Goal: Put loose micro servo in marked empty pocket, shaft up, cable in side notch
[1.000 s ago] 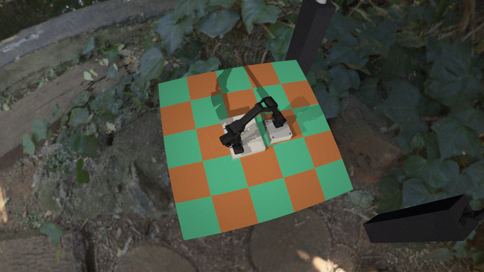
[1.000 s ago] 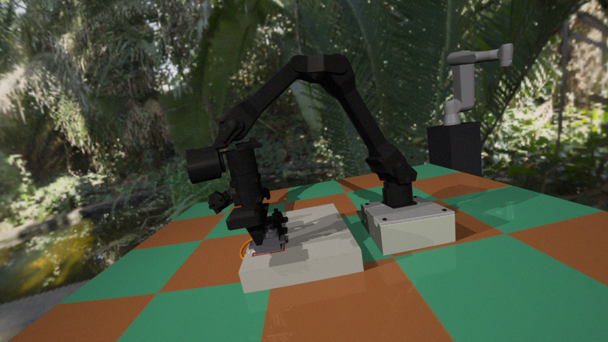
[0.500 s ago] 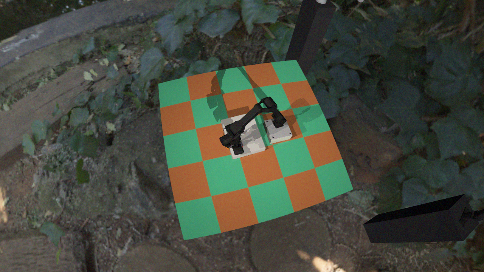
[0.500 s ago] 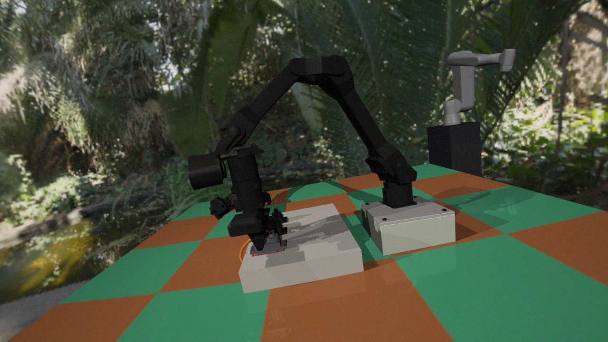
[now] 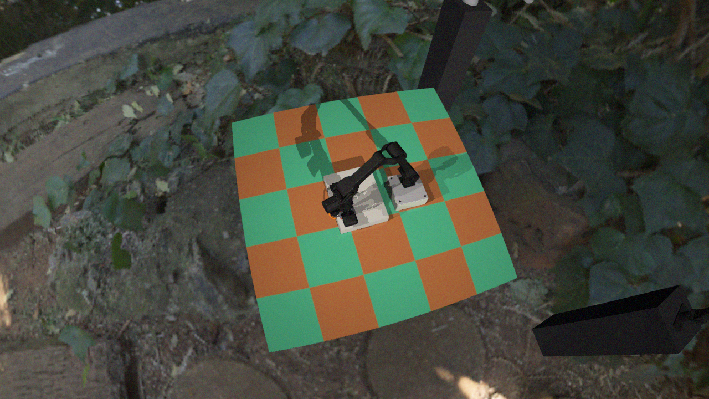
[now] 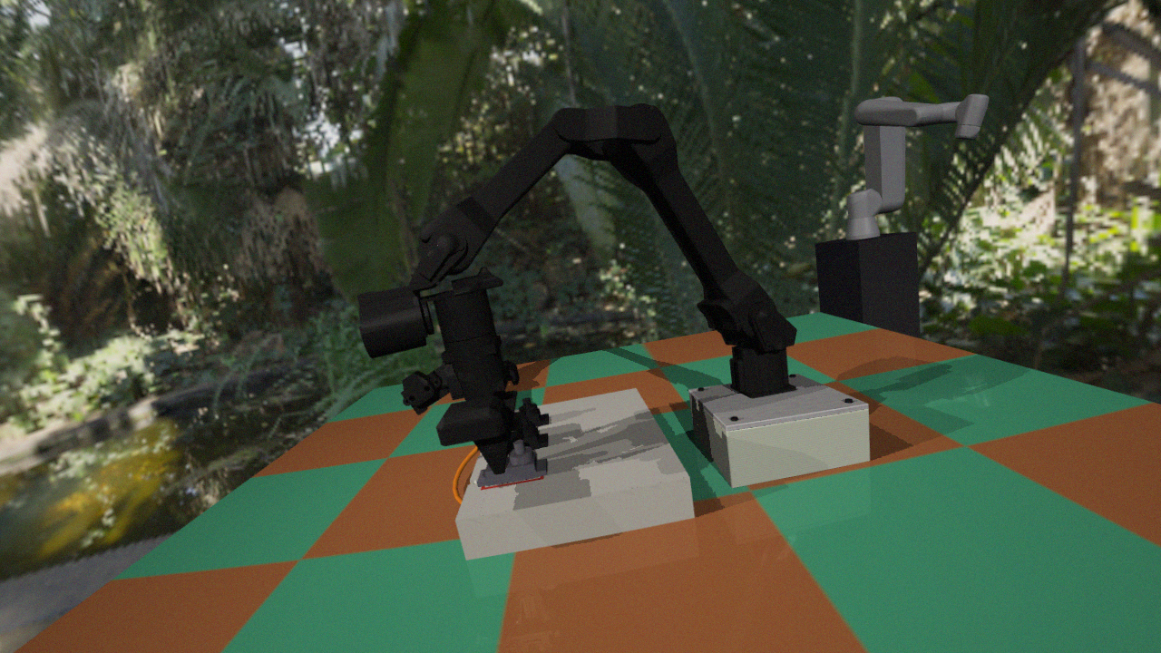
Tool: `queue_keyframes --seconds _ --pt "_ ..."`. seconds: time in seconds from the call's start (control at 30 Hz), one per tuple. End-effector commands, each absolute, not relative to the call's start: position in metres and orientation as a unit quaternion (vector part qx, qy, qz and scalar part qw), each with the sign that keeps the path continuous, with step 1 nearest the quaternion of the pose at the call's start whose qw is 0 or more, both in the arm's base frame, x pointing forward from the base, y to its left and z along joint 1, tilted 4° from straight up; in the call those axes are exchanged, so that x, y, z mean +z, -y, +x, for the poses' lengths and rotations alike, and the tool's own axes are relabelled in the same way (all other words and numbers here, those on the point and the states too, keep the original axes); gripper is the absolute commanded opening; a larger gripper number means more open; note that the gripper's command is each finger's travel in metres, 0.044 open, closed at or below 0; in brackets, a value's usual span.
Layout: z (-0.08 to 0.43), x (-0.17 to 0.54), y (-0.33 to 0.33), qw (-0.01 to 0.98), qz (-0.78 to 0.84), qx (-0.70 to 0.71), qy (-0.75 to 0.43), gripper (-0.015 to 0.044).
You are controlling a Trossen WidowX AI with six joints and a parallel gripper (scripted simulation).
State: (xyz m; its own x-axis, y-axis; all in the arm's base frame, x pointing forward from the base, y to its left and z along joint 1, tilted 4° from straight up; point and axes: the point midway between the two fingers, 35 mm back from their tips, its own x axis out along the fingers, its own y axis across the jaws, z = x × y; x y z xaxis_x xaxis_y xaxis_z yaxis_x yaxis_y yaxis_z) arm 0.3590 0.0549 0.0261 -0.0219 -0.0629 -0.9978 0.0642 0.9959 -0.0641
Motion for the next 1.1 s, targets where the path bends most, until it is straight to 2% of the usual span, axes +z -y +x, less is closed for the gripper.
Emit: queue_keyframes --seconds 0.0,0.17,0.3,0.5,0.63,0.87,1.07 --pt "0.359 0.052 -0.056 0.705 0.001 -0.044 -0.708 0.0187" --pt "0.359 0.053 -0.057 0.705 0.001 -0.044 -0.708 0.0187" --pt "0.344 0.063 -0.060 0.706 0.001 -0.043 -0.707 0.0292" --pt "0.282 0.103 -0.068 0.703 0.002 -0.043 -0.710 0.0440" --pt "0.253 0.116 -0.068 0.702 0.001 -0.044 -0.711 0.0440" --pt "0.253 0.118 -0.068 0.702 0.001 -0.043 -0.711 0.0440" --pt "0.255 0.158 -0.069 0.705 0.000 -0.042 -0.708 0.0440"
